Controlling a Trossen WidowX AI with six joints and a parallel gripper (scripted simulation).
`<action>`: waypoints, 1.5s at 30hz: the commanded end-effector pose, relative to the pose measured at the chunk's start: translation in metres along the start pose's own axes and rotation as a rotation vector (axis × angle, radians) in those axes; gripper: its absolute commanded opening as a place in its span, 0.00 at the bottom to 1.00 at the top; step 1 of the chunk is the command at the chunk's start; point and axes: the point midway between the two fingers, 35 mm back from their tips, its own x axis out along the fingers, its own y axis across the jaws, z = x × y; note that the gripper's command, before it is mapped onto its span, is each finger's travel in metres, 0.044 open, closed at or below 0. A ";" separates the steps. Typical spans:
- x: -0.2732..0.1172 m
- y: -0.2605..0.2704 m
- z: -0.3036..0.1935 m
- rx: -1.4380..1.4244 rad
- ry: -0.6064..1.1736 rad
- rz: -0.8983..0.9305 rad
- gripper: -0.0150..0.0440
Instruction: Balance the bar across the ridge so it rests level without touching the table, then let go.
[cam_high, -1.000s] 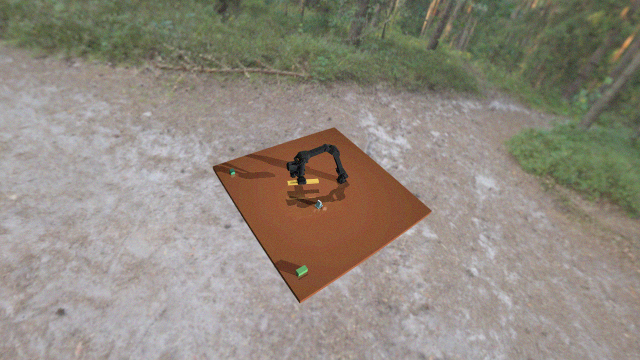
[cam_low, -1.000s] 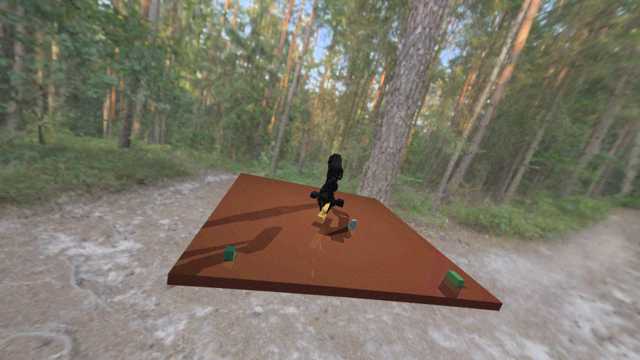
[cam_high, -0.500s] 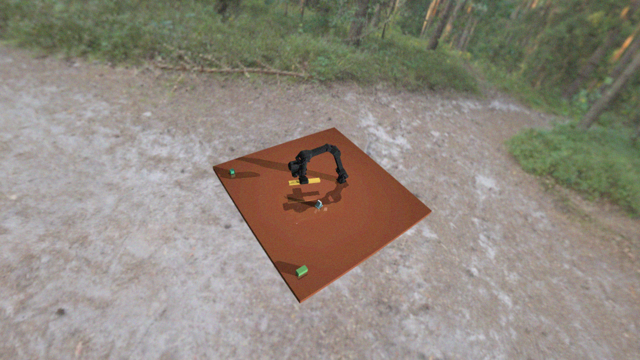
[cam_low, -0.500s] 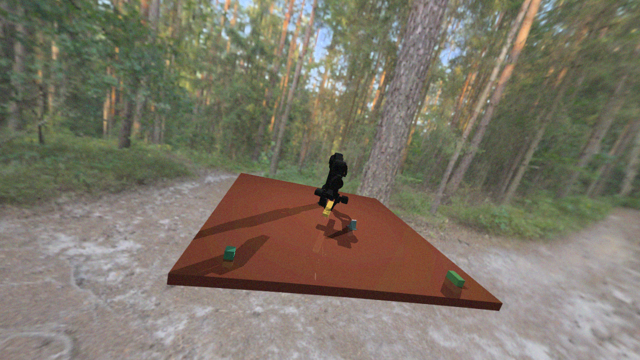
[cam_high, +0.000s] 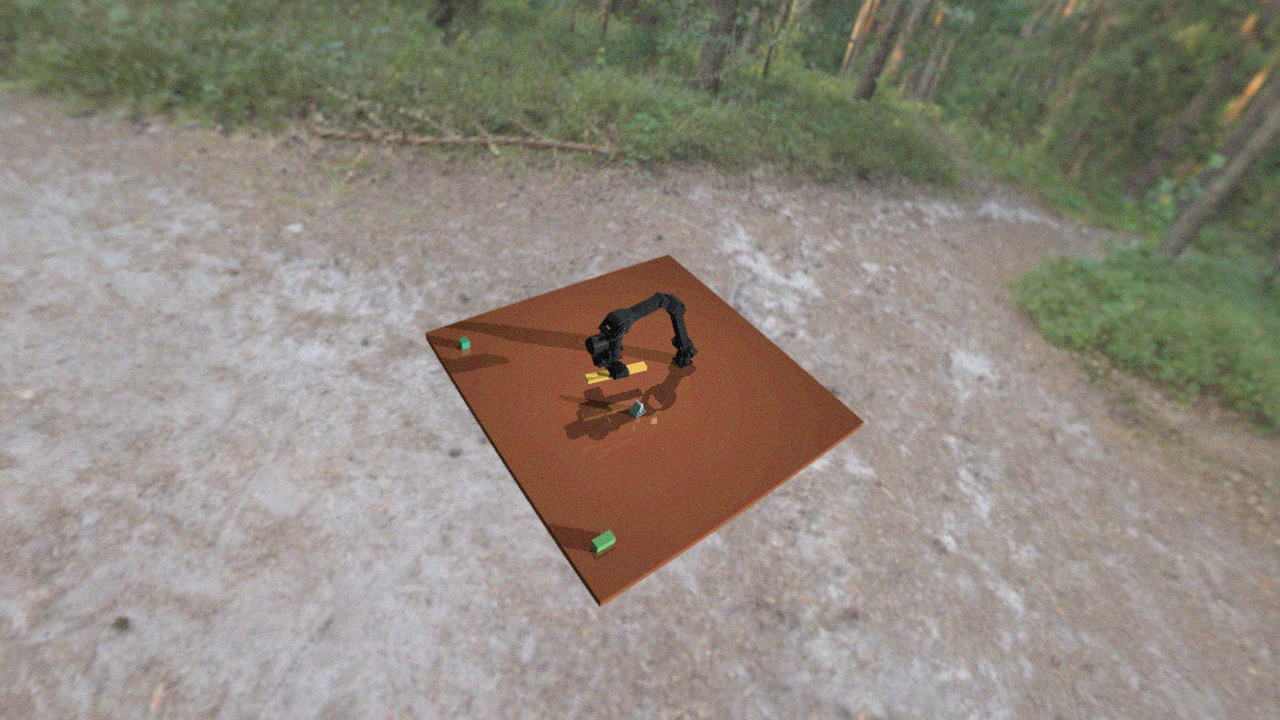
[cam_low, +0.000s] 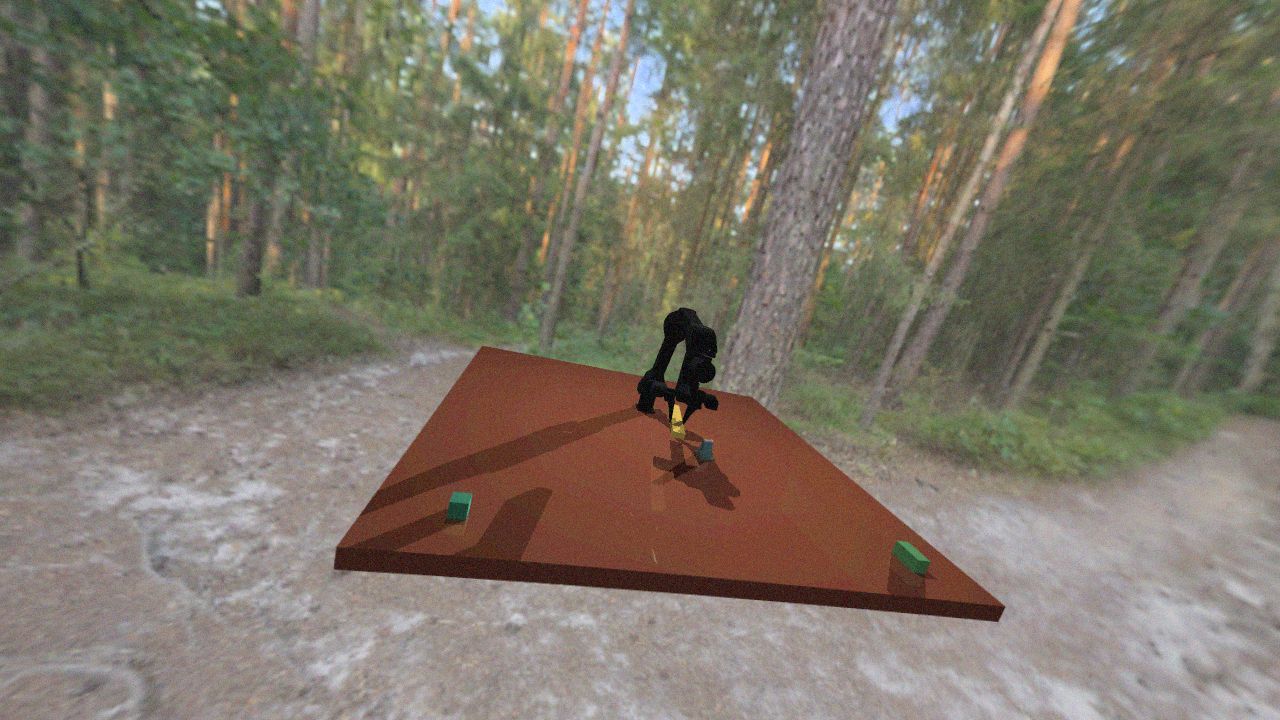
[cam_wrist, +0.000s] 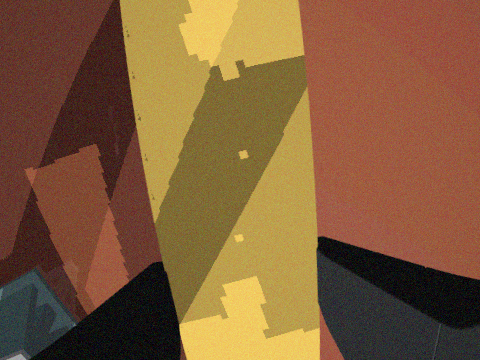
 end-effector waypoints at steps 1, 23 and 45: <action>-0.002 0.015 -0.004 -0.045 -0.002 0.004 0.25; -0.004 0.097 -0.032 -0.270 0.000 0.012 0.25; 0.009 0.131 -0.048 -0.351 0.000 0.016 0.25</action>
